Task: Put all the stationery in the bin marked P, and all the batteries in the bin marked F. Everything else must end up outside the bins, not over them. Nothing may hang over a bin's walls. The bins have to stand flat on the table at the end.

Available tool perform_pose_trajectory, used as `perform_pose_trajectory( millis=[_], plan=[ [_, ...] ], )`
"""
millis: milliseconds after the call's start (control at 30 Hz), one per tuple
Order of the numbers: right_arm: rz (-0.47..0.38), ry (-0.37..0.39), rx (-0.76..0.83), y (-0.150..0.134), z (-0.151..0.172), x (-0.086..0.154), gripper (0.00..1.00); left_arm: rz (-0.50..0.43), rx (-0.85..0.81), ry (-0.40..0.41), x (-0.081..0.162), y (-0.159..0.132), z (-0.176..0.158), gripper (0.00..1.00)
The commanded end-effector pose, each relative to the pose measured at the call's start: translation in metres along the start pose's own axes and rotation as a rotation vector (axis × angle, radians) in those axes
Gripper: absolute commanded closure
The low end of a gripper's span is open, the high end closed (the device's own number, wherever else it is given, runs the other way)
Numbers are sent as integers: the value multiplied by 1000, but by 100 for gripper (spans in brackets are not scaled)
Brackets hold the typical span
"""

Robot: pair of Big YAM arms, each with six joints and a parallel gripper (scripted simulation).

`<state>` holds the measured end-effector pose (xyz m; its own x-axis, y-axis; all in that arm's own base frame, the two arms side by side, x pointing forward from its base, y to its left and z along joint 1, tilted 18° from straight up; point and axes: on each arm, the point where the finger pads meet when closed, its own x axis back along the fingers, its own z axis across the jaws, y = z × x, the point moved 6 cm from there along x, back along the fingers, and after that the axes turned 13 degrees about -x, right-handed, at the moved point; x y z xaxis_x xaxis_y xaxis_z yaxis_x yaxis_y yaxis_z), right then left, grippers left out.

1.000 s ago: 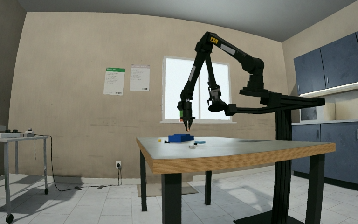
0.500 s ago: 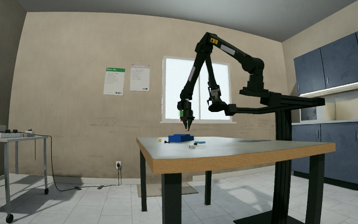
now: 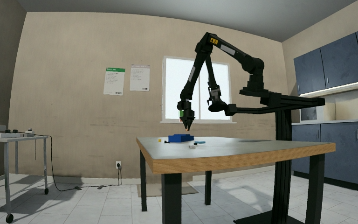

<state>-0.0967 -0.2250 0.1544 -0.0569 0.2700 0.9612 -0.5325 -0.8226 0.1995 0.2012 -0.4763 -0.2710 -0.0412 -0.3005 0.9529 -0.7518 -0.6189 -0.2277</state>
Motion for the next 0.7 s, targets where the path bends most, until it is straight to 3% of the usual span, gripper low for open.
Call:
perform_pose_trajectory(
  millis=[0, 67, 100, 300, 667],
  plan=[
    [-36, 2, -15, 22, 2, 16, 0, -8, -30, 19, 3, 8, 1, 91],
    [-36, 2, -15, 22, 2, 16, 0, -8, -29, 17, 5, 7, 0, 91],
    [-36, 2, -15, 22, 2, 16, 0, -1, -28, -4, -12, 5, -6, 91],
    [-36, 2, -15, 22, 2, 16, 0, -18, -4, 35, -14, 3, 17, 91],
    [-36, 2, -15, 22, 2, 16, 0, -17, -1, 34, -32, 1, 17, 91]
  ],
)
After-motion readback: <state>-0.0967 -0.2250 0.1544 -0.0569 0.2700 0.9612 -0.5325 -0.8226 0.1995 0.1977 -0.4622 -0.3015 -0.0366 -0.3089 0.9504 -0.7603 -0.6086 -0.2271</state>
